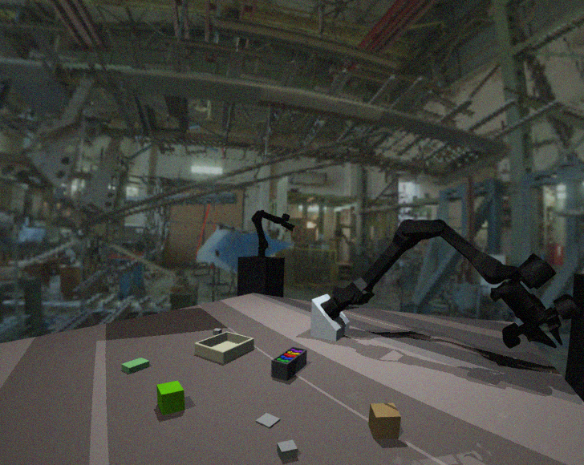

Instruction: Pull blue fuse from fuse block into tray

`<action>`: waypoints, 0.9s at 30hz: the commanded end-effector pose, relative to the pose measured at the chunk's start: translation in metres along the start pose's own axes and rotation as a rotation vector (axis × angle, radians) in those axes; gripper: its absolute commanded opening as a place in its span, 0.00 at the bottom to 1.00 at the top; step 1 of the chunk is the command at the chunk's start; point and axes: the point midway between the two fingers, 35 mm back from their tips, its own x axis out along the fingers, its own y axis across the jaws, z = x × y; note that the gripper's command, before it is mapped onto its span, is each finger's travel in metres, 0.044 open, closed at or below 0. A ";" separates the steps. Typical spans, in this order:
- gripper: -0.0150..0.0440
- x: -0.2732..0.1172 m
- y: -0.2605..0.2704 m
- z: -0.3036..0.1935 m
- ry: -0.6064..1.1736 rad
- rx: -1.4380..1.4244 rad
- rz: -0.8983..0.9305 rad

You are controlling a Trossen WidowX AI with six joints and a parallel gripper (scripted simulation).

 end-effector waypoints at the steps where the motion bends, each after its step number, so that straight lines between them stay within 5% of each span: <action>1: 0.36 -0.013 0.014 -0.061 0.151 0.019 0.054; 17: 0.36 -0.158 0.120 -0.272 0.669 0.301 0.331; 27: 0.36 -0.293 0.208 -0.333 0.847 0.632 0.447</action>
